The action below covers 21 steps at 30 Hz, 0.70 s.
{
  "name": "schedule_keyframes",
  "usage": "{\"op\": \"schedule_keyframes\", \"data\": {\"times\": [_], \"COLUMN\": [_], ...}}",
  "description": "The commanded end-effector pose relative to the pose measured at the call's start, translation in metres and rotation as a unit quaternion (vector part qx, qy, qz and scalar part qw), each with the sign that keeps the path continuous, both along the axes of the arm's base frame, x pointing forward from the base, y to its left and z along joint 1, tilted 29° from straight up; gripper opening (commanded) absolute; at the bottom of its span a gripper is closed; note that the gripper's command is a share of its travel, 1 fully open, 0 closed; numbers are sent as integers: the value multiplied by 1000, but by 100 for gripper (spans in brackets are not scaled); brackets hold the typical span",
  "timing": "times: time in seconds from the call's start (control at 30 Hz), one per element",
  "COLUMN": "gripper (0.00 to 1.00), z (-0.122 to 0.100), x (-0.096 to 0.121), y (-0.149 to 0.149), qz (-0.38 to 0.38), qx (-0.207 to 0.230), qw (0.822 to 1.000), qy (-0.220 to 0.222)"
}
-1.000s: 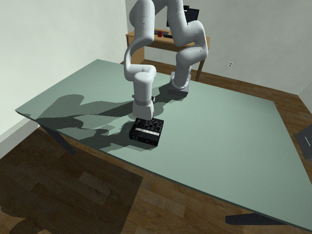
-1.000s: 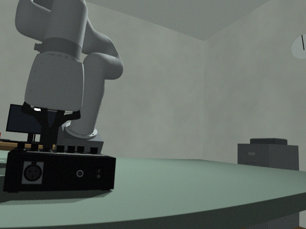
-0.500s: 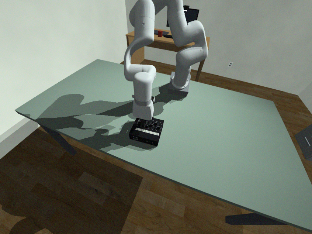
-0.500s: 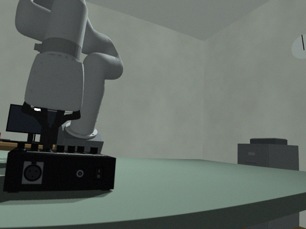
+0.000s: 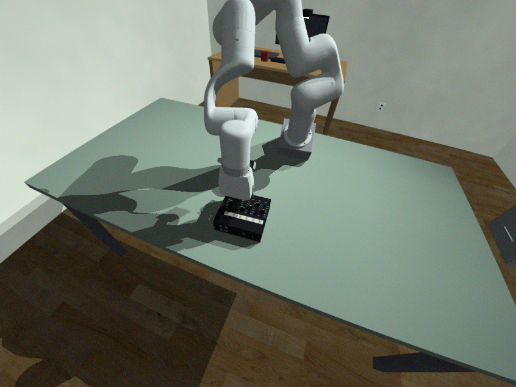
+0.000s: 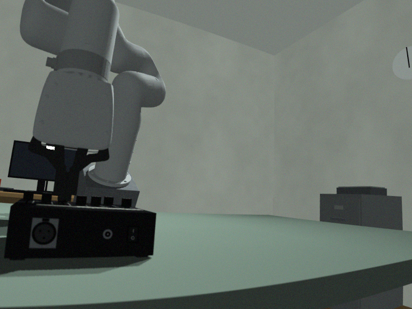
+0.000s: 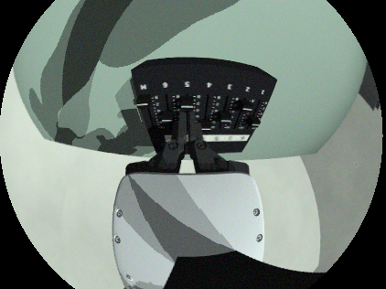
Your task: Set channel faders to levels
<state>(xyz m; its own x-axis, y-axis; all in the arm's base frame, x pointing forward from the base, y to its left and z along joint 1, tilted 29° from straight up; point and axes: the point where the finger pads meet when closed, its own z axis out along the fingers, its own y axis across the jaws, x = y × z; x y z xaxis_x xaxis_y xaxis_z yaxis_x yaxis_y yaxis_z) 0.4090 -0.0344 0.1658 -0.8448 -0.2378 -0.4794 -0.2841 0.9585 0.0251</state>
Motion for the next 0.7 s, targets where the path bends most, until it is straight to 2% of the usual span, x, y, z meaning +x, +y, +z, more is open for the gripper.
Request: {"op": "schedule_keyframes", "data": {"times": [0.0,0.33,0.67], "gripper": [0,0,0], "z": [1,4,27], "x": [2,1,-11], "y": [0,0,-5], "qz": [0,0,0], "qx": [0,0,0], "qw": [1000,1000,1000], "qy": [-1,-1,-1]}}
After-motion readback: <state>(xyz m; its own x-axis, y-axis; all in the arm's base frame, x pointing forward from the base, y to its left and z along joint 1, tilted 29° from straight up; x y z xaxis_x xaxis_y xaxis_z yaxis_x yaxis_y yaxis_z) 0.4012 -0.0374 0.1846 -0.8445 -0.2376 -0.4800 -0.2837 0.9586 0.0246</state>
